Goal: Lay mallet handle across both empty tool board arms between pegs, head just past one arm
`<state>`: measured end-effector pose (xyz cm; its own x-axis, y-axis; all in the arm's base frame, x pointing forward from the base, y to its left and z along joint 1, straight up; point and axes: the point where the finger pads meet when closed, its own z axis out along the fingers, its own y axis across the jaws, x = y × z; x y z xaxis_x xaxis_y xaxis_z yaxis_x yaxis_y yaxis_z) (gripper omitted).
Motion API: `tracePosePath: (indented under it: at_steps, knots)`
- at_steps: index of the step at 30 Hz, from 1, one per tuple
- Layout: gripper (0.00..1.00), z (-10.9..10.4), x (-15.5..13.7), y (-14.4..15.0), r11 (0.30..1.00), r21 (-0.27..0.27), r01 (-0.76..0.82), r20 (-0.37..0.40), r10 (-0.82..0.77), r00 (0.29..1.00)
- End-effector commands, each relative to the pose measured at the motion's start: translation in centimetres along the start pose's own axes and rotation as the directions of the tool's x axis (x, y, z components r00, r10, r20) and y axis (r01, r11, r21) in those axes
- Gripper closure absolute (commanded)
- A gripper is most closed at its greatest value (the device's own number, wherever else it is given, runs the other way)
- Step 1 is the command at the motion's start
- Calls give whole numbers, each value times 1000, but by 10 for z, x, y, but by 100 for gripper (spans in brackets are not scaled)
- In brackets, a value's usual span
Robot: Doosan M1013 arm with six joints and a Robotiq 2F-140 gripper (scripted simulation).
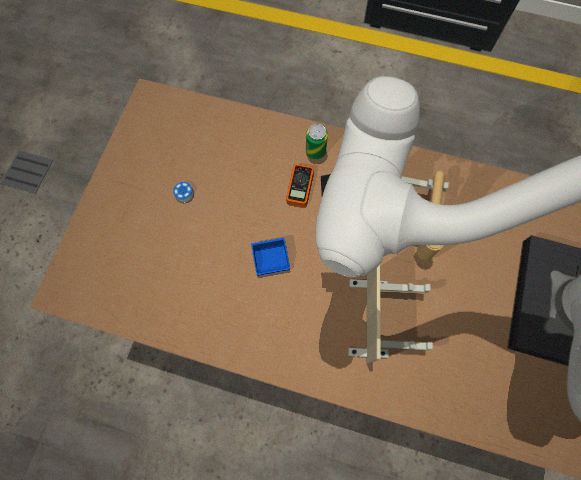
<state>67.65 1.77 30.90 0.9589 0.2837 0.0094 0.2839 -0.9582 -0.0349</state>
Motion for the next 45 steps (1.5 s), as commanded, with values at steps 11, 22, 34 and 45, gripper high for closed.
tracePosePath:
  at_steps: [11,22,34,45]
  knots:
    - [0,13,-63,33,866,-39,-498,-14,498,867]
    - [0,65,-127,63,575,-31,-818,-30,817,576]
    - [0,119,-200,81,164,-16,-986,-42,985,165]
    - [0,160,-258,85,-184,-1,-983,-45,982,-184]
